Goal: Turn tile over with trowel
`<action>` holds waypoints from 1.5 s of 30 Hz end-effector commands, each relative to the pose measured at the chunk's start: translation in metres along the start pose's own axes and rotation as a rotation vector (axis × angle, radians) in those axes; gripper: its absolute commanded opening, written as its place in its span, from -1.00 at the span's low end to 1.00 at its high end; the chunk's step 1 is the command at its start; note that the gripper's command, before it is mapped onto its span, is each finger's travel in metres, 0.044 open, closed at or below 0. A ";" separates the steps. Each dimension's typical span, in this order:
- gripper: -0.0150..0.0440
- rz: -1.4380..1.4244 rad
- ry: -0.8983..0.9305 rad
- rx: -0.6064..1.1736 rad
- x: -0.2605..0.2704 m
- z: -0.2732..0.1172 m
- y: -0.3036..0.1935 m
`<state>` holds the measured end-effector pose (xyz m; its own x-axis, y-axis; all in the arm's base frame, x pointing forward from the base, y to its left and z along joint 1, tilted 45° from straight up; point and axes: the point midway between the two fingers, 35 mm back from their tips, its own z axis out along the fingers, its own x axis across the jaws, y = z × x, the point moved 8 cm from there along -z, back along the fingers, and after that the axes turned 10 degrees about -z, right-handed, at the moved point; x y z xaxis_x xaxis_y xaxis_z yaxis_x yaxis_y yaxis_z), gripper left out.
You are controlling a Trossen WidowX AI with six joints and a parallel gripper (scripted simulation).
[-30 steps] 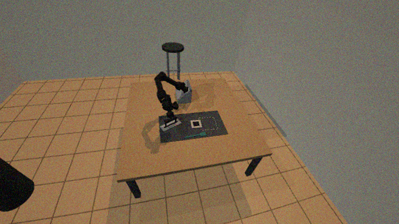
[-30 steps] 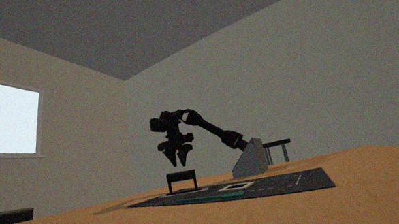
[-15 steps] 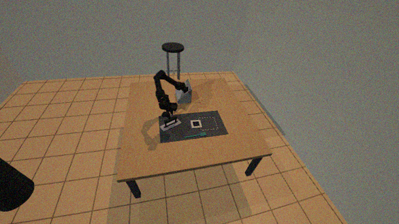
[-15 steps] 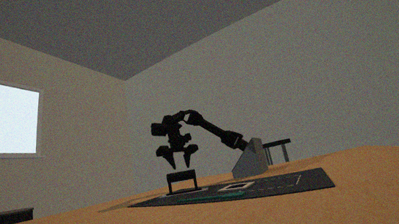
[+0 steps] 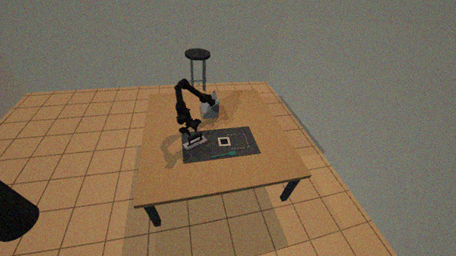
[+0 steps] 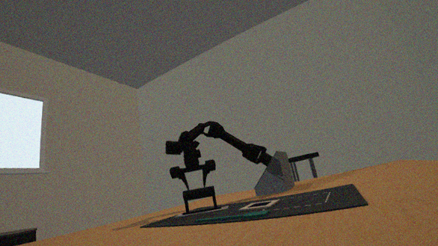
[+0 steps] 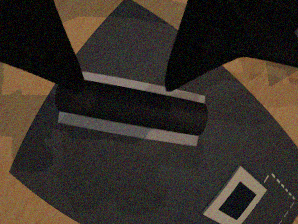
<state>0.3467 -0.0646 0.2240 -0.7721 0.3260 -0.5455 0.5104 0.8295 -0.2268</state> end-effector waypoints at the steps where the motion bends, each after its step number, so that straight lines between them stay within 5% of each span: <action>1: 0.53 0.090 -0.012 -0.020 -0.001 0.000 -0.005; 45: 0.53 1.450 0.163 -0.502 0.047 0.019 -0.046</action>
<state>0.2972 -0.0955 0.1950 0.1746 0.9845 -0.0182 0.7118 -0.1134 0.6931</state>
